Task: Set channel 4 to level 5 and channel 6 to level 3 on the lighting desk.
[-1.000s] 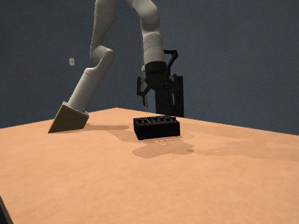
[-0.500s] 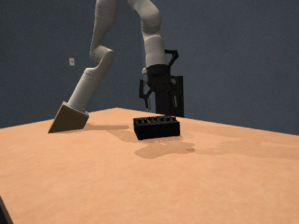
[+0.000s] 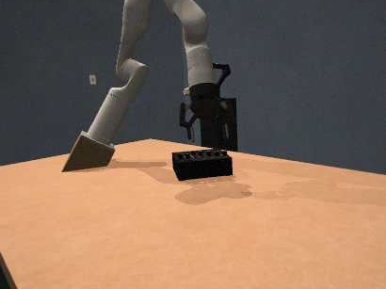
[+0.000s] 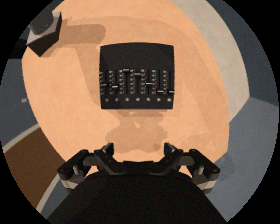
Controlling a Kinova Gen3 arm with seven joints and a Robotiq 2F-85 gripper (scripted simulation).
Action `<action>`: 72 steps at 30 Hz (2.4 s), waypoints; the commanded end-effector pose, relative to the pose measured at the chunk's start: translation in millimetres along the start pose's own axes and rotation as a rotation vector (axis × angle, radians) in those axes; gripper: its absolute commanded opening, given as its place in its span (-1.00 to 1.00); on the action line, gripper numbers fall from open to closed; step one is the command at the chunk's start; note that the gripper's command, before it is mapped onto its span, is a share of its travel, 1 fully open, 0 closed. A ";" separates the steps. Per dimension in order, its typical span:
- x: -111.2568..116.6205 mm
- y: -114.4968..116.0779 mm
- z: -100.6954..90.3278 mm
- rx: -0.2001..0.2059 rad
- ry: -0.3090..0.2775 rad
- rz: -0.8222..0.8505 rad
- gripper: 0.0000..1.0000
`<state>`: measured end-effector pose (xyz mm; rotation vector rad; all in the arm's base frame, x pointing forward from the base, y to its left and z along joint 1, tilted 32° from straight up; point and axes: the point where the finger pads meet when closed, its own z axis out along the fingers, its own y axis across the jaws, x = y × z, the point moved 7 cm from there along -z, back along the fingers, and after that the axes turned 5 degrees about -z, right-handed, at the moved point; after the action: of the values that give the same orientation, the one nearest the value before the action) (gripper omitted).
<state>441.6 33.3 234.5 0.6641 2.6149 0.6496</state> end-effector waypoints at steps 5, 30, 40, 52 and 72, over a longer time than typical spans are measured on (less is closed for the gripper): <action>-0.4 0.0 -0.3 0.000 -0.001 0.000 1.00; -0.4 0.0 -0.3 0.000 -0.001 0.000 1.00; -0.4 0.0 -0.3 0.000 -0.001 0.000 1.00; 4.0 -4.9 -12.7 0.021 0.023 0.155 1.00; 60.9 -0.5 -86.6 0.125 0.245 0.913 1.00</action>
<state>355.4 42.6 286.7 1.9035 2.5109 0.8336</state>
